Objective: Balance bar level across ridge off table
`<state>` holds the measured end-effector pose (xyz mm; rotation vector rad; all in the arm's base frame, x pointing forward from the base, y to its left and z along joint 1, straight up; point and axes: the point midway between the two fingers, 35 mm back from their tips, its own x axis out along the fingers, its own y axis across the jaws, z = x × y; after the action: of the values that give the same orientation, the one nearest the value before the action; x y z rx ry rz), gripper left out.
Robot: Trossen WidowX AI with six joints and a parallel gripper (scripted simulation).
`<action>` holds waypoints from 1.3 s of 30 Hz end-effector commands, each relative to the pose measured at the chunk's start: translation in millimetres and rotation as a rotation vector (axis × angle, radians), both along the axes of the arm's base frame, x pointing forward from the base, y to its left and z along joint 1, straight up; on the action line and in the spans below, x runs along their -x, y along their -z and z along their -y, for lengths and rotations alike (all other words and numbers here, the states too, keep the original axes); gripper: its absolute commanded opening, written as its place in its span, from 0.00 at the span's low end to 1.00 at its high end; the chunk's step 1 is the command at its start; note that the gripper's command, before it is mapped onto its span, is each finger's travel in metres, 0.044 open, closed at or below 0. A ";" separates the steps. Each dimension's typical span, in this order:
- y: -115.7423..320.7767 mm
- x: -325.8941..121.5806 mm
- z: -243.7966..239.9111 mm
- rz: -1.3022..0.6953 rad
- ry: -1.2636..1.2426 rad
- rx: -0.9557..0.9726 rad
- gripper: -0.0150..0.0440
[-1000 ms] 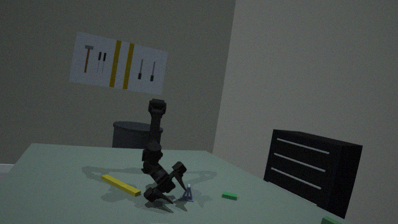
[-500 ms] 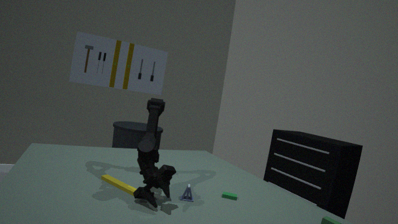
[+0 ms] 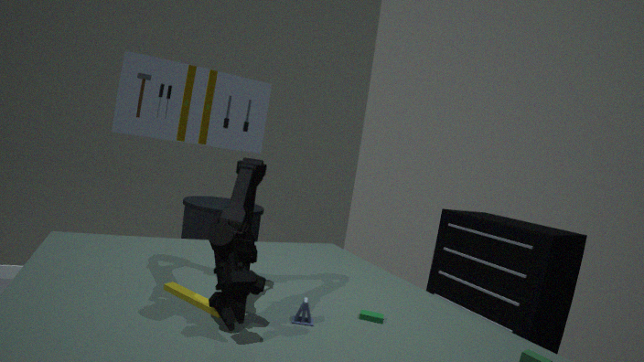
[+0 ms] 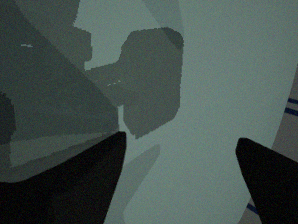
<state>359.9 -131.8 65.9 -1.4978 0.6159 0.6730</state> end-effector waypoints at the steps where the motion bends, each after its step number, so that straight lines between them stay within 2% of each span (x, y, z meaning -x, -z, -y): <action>1: -0.8 12.4 10.3 -0.079 0.111 -0.059 0.79; 17: -14.4 73.2 35.4 -0.367 0.531 -0.244 0.79; 33: -48.0 148.8 40.2 -0.638 0.960 -0.358 0.79; 39: -52.1 156.2 39.6 -0.662 0.999 -0.364 0.79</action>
<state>208.8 -171.9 115.5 -0.4864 1.4859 0.4355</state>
